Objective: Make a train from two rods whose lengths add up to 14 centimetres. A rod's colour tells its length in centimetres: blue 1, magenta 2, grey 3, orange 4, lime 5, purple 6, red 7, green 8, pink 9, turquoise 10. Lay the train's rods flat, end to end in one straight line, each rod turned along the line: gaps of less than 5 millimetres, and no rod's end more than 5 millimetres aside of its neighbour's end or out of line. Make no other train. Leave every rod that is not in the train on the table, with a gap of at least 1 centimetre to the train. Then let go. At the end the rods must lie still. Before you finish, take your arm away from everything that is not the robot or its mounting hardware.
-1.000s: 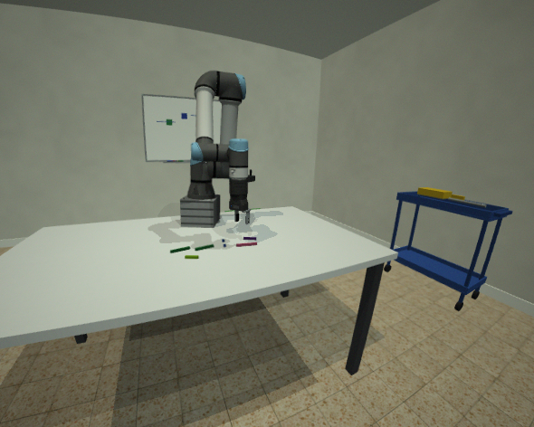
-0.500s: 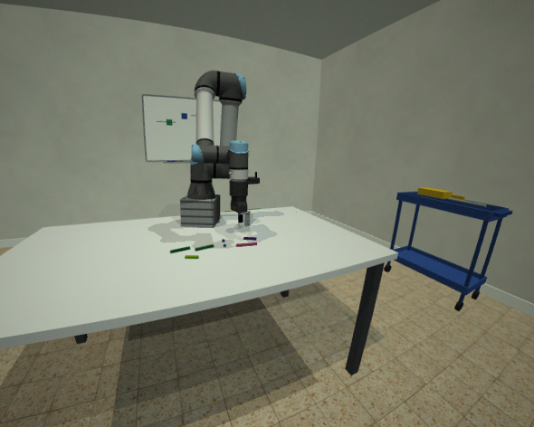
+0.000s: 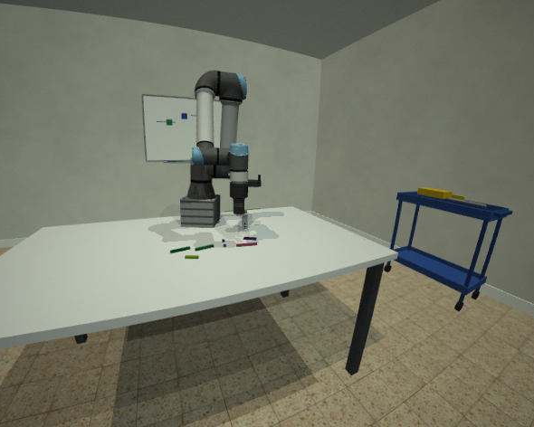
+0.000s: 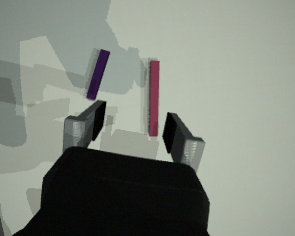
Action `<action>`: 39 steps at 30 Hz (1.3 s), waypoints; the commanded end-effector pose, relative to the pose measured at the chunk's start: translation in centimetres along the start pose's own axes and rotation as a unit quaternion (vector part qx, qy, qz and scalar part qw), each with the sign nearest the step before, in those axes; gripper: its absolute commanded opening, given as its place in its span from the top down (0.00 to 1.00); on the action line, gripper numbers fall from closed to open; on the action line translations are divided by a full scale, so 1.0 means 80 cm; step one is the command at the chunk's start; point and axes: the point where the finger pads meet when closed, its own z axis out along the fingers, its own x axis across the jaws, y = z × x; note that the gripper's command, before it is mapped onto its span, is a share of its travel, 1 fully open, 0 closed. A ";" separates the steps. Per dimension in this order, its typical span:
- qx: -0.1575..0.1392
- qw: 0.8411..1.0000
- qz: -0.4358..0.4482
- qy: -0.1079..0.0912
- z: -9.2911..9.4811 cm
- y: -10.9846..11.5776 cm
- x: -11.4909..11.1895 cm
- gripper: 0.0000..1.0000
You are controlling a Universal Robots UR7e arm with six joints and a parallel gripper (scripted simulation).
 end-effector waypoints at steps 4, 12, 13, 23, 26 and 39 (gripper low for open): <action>0.000 0.990 0.141 0.001 0.006 0.001 0.003 0.00; 0.000 0.966 0.260 0.000 0.010 0.004 0.004 0.00; 0.000 0.960 0.280 0.000 0.011 0.004 0.004 0.00; 0.000 0.897 0.442 0.000 0.018 0.011 0.003 0.00; 0.000 0.891 0.455 0.000 0.019 0.012 0.003 0.00; 0.000 0.826 0.564 0.000 0.023 0.019 0.001 0.00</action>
